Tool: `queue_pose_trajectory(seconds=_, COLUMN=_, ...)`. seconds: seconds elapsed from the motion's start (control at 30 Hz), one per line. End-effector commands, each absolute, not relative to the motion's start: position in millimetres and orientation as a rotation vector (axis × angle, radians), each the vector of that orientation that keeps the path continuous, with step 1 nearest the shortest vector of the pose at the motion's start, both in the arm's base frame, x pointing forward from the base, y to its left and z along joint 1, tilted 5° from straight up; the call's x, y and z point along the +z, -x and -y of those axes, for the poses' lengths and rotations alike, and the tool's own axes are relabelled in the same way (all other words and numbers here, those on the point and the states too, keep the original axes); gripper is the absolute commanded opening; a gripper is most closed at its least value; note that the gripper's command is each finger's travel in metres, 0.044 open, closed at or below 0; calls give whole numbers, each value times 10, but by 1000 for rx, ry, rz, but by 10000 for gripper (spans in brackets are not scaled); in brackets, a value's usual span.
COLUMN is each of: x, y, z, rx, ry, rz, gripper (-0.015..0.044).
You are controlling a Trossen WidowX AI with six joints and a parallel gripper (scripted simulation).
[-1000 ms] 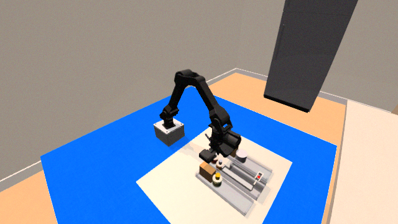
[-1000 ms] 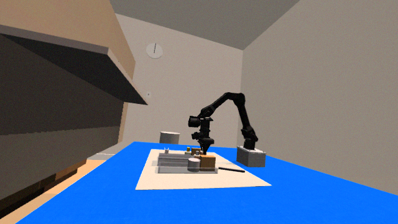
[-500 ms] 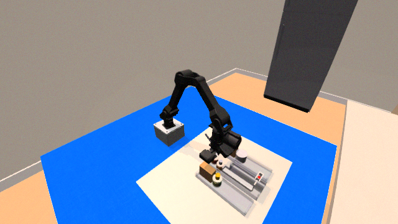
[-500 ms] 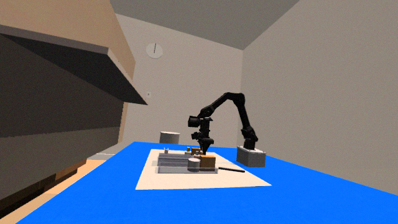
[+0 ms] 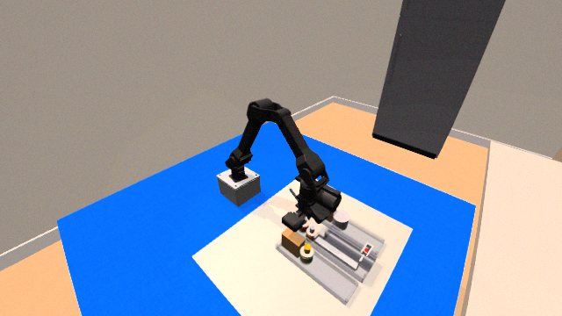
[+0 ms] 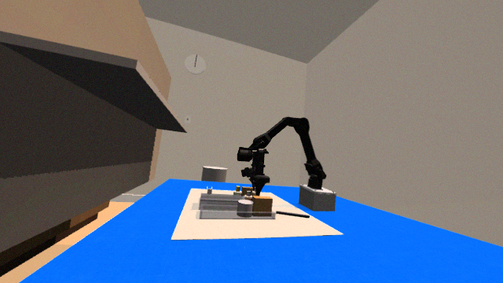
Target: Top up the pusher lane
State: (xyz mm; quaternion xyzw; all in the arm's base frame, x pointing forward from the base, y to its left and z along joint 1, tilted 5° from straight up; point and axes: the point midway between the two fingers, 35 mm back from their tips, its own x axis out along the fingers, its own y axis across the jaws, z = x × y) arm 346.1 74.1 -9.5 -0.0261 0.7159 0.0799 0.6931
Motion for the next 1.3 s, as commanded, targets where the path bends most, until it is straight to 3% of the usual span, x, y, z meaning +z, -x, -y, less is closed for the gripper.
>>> queue_pose_trajectory(seconds=0.0, x=-89, y=-3546, z=-761, rx=183, ry=56, rz=-1567, gripper=0)
queue_pose_trajectory(seconds=1.27, x=-234, y=-3527, z=-770, rx=183, ry=56, rz=-1567, gripper=0)
